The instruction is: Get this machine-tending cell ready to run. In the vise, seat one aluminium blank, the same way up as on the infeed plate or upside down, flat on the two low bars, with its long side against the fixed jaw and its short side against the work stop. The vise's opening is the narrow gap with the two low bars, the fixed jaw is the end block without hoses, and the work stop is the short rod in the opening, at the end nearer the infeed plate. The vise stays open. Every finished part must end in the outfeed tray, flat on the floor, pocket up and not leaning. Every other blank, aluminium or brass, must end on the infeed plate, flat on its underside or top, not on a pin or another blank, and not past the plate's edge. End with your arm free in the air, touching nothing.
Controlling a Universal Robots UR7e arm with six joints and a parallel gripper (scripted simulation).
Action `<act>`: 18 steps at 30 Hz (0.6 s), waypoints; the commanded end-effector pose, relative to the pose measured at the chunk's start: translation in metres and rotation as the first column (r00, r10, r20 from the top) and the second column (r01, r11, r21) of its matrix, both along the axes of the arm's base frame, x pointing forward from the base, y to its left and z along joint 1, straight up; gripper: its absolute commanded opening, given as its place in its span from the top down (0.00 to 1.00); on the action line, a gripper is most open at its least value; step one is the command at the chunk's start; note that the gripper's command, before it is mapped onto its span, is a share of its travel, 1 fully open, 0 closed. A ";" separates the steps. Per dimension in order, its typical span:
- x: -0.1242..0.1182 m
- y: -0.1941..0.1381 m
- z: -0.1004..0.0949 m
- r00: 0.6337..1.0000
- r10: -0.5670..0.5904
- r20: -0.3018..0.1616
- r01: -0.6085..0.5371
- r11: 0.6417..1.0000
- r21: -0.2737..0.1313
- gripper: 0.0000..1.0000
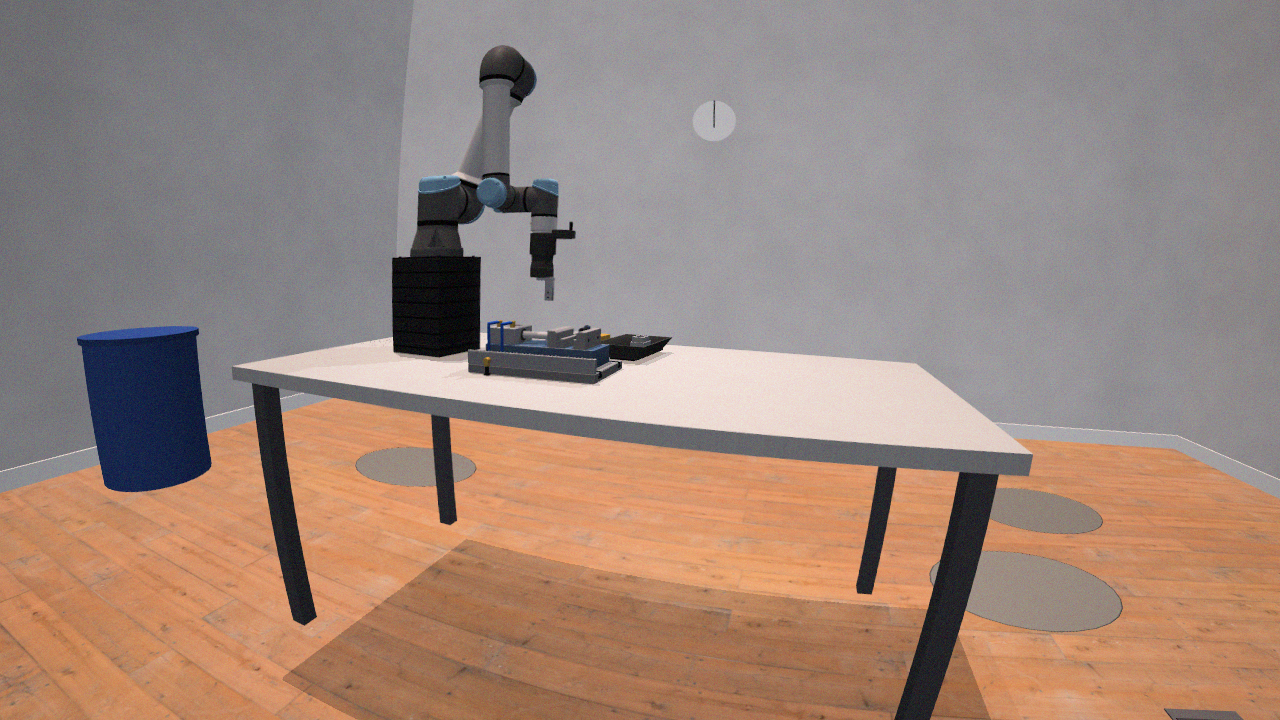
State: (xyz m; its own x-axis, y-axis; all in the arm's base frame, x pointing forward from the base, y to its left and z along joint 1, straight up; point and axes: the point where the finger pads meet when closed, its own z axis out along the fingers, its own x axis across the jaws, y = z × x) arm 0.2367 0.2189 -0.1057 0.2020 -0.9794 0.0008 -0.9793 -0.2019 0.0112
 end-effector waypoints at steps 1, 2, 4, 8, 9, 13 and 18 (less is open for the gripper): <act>0.000 0.001 -0.012 1.000 0.001 0.008 -0.001 1.000 0.003 1.00; 0.000 0.001 -0.012 1.000 0.001 0.008 -0.001 1.000 0.003 1.00; 0.000 0.001 -0.015 1.000 0.001 0.009 -0.001 1.000 0.004 1.00; 0.001 0.001 -0.020 1.000 0.001 0.010 -0.001 1.000 0.004 1.00; 0.001 0.001 -0.021 1.000 0.001 0.010 -0.001 1.000 0.004 1.00; 0.002 0.001 -0.024 1.000 0.001 0.011 -0.001 1.000 0.004 1.00; 0.002 0.001 -0.025 1.000 0.001 0.011 -0.001 1.000 0.004 1.00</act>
